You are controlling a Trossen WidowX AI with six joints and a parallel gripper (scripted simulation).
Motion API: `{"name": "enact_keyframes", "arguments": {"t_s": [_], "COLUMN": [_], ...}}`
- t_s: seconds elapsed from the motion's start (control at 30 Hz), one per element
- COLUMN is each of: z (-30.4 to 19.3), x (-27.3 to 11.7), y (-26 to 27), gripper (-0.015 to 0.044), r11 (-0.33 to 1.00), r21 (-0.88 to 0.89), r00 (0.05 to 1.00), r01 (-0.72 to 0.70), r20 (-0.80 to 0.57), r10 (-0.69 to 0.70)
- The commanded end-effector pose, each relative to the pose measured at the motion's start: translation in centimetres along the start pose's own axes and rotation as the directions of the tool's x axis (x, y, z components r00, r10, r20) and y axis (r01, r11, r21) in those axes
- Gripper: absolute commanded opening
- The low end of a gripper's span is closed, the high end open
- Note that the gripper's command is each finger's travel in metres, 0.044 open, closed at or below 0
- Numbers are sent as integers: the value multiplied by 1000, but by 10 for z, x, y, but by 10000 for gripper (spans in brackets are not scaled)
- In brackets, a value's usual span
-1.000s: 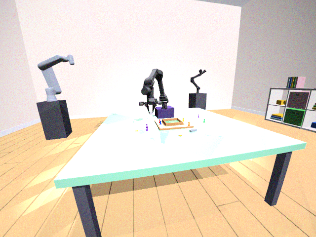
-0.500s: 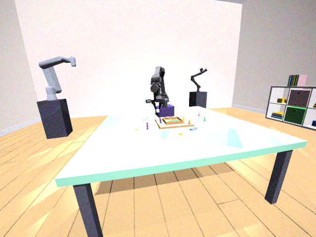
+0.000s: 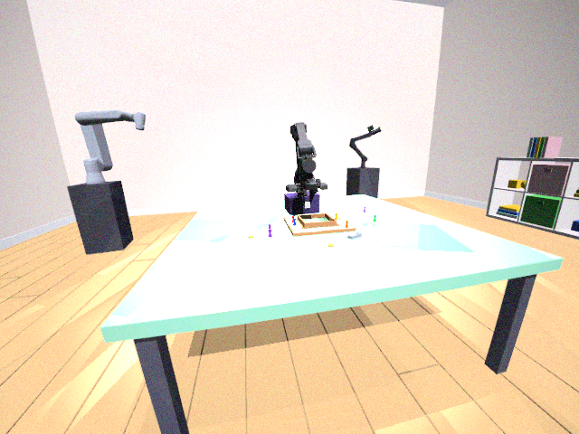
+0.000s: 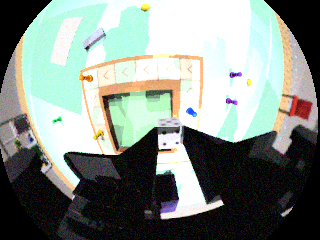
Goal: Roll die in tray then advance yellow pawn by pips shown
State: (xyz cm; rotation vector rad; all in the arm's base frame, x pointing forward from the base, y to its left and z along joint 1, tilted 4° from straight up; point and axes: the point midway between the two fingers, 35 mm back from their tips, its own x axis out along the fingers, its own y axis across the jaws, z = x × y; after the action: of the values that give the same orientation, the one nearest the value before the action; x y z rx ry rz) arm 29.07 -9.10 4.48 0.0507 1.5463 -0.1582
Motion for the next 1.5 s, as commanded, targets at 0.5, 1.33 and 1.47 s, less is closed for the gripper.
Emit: {"name": "enact_keyframes", "arguments": {"t_s": [0.5, 1.33, 1.47], "z": [-21, -8, 0], "x": [23, 33, 33], "y": [54, 56, 58], "gripper": [0, 0, 0], "r11": [1000, 1000, 1000], "r21": [2, 3, 3], "r00": [994, 671, 670], "r01": [-3, 1, 1], "r20": [106, 742, 742], "r10": [2, -3, -3]}}
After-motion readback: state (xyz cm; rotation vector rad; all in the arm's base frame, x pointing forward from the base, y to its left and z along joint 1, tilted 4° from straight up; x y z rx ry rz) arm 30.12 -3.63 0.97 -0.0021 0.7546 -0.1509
